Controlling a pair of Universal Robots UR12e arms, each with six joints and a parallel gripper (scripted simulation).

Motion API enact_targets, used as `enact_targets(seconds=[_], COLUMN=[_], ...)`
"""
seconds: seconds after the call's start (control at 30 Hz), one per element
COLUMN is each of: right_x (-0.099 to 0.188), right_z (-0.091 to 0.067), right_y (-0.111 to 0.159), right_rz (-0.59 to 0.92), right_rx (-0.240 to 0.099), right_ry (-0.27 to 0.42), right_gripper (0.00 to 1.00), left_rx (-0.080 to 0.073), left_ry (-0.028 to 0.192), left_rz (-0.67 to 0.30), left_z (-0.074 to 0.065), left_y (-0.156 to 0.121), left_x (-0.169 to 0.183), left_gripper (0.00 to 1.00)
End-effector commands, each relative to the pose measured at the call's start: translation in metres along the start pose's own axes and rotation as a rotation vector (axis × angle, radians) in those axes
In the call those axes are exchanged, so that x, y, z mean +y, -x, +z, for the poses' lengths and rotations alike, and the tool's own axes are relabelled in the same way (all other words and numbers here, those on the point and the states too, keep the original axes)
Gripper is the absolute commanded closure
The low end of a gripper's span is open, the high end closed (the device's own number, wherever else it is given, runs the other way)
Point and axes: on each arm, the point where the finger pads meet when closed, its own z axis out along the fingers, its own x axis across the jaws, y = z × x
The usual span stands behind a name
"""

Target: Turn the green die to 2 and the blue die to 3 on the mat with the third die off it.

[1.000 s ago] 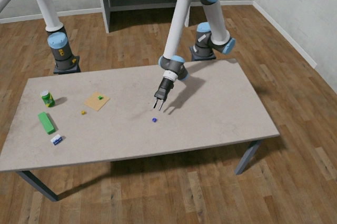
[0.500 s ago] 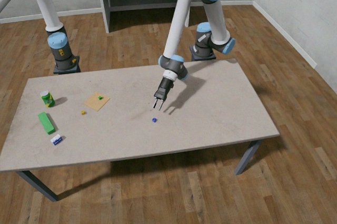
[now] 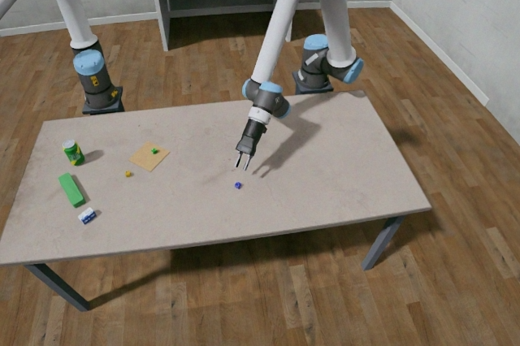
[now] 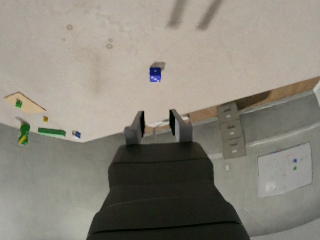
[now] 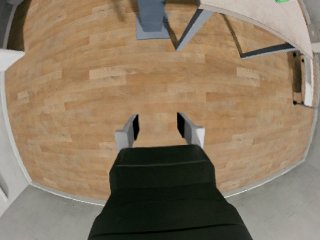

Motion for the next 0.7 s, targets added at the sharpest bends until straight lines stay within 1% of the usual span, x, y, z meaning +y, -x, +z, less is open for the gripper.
enact_targets(seconds=[0.0,0.03,0.1,0.17,0.27,0.37,0.6,0.67], right_x=[0.001,0.001,0.001,0.001,0.001,0.001,0.001,0.001], right_z=[-0.001,-0.001,-0.001,-0.001,-0.001,-0.001,-0.001,-0.001], right_y=[0.0,0.0,0.0,0.0,0.0,0.0,0.0,0.0], right_rz=[0.0,0.0,0.0,0.0,0.0,0.0,0.0,0.0], right_rx=[0.0,0.0,0.0,0.0,0.0,0.0,0.0,0.0], right_ry=[0.002,0.002,0.002,0.002,0.002,0.002,0.002,0.002], right_gripper=[0.0,0.0,0.0,0.0,0.0,0.0,0.0,0.0], left_rx=[0.001,0.001,0.001,0.001,0.001,0.001,0.001,0.001], left_ry=[-0.058,-0.078,-0.078,-0.121,-0.191,-0.265,-0.453,-0.453], left_rz=[0.002,0.002,0.002,0.001,0.002,0.001,0.001,0.001], left_z=[0.002,0.003,0.003,0.002,0.005,0.006,0.01,0.01], left_y=[0.0,0.0,0.0,0.0,0.0,0.0,0.0,0.0], left_x=[0.002,0.003,0.003,0.006,0.01,0.014,0.025,0.025], left_gripper=[0.3,0.3,0.3,0.3,0.3,0.3,0.3,0.3])
